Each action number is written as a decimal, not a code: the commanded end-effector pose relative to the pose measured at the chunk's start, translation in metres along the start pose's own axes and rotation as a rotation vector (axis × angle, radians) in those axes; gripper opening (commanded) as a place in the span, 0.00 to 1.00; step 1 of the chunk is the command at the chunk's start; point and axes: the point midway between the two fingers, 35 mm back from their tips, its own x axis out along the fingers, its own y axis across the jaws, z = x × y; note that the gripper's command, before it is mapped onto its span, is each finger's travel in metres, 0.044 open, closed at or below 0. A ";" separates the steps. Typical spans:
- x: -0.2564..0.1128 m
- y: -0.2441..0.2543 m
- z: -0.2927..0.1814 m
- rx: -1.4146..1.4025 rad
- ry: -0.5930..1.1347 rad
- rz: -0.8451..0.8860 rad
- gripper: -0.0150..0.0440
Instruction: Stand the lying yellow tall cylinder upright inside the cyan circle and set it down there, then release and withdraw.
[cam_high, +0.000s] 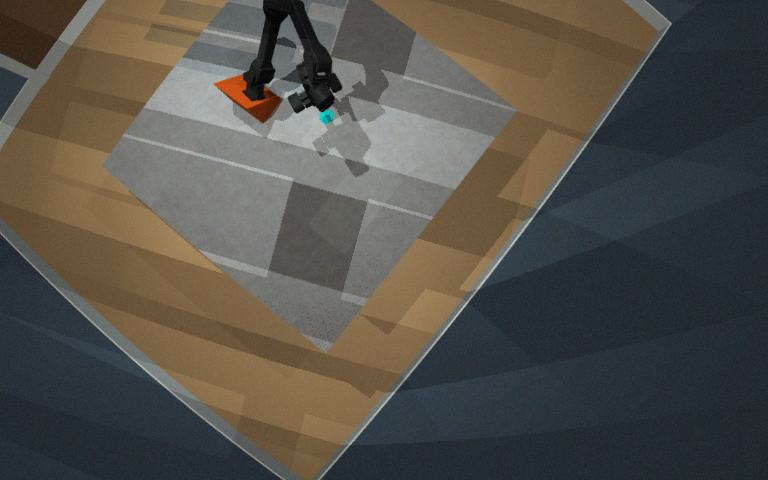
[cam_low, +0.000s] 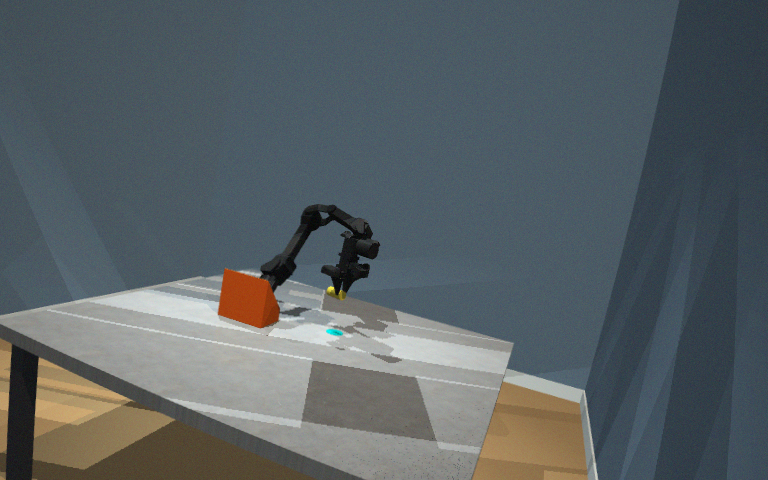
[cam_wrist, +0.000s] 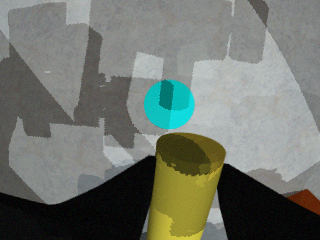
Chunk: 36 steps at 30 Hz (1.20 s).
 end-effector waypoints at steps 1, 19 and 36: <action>0.002 -0.001 -0.002 -0.007 -0.008 -0.028 0.43; 0.013 -0.008 -0.008 -0.026 -0.041 -0.142 0.43; 0.021 -0.014 -0.012 -0.043 -0.089 -0.241 0.43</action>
